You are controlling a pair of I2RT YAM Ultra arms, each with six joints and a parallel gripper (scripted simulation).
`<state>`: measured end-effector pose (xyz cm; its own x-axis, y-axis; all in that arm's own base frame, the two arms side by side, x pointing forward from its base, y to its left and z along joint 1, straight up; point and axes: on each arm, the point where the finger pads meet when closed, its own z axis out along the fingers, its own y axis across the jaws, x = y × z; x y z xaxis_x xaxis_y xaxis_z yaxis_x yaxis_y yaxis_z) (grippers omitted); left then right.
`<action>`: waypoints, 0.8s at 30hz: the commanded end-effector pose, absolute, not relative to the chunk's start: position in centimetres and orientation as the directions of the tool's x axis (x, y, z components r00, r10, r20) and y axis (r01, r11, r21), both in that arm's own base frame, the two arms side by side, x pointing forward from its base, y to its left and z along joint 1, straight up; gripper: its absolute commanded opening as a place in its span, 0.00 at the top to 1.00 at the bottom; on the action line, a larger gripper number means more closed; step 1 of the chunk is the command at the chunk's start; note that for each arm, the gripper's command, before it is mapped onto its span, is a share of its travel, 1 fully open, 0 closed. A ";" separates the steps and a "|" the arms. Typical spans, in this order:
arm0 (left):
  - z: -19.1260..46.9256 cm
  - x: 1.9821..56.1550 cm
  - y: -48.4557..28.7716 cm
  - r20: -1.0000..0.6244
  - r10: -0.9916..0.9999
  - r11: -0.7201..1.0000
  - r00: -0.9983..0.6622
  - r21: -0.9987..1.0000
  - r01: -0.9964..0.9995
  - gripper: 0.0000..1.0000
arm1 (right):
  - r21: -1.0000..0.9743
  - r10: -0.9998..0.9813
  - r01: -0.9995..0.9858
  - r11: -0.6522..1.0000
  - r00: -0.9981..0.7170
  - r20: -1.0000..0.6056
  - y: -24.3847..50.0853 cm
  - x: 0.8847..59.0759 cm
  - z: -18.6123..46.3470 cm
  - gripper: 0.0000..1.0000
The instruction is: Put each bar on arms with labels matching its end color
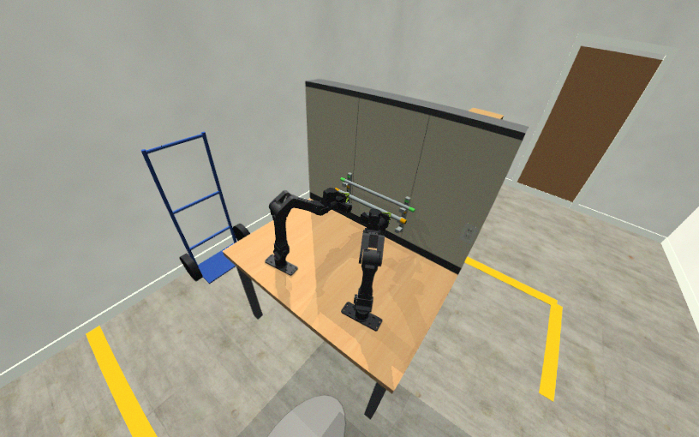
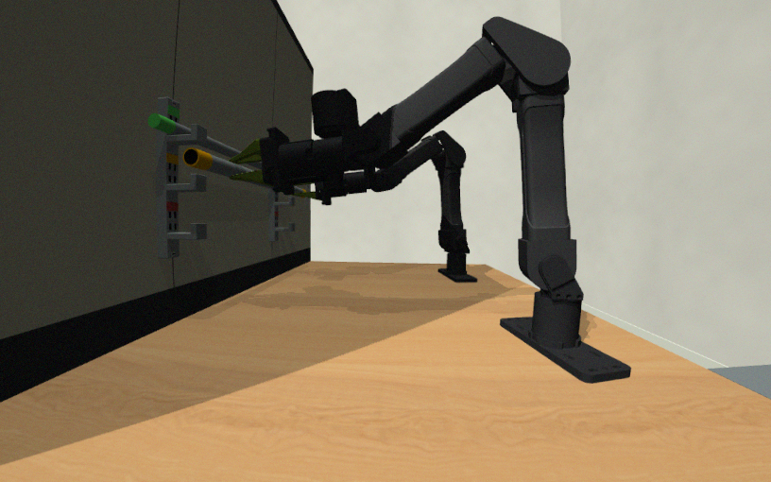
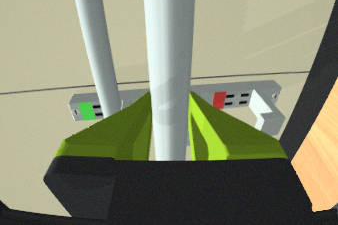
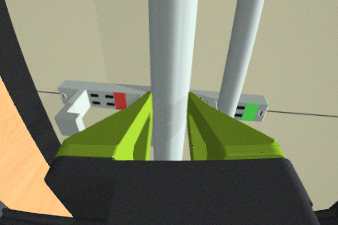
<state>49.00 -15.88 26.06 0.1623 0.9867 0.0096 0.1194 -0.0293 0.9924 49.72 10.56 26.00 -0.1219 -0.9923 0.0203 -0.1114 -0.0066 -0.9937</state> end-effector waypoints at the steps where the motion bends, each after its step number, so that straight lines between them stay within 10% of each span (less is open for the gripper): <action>1: 31.7 49.0 -15.9 0.000 0.987 0.000 0.160 1.000 0.001 1.00 | -1.000 -0.991 -0.001 0.000 -0.134 0.000 10.3 49.7 31.5 1.00; 24: 32.1 49.0 -15.9 0.000 0.987 0.000 0.160 1.000 0.001 1.00 | -1.000 -0.991 -0.001 0.000 -0.134 0.000 10.3 49.7 31.9 1.00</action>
